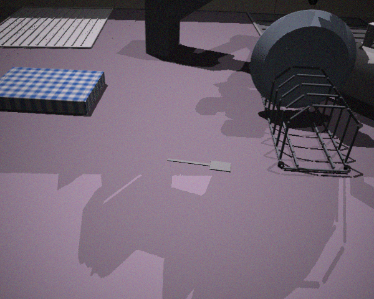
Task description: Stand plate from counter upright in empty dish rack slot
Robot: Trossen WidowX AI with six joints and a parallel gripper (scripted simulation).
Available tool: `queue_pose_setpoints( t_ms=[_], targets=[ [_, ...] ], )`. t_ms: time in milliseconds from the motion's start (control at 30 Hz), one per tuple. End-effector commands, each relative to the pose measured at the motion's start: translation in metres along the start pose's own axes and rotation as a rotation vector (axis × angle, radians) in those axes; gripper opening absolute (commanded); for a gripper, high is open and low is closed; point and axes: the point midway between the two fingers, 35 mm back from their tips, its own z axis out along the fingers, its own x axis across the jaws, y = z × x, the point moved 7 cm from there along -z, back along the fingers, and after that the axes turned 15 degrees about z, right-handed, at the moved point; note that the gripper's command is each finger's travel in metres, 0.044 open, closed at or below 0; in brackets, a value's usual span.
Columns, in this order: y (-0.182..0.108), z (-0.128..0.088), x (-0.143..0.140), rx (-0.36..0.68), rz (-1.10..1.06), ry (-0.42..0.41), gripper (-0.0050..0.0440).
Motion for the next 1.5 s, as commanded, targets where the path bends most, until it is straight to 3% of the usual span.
queue_pose_setpoints(
  t_ms=[0, 1467],
  targets=[
    [0.004, 0.002, 0.001, -0.005, -0.001, -0.002, 0.0283],
    [0.044, 0.018, 0.023, -0.035, -0.012, -0.017, 0.0283]
  ],
)
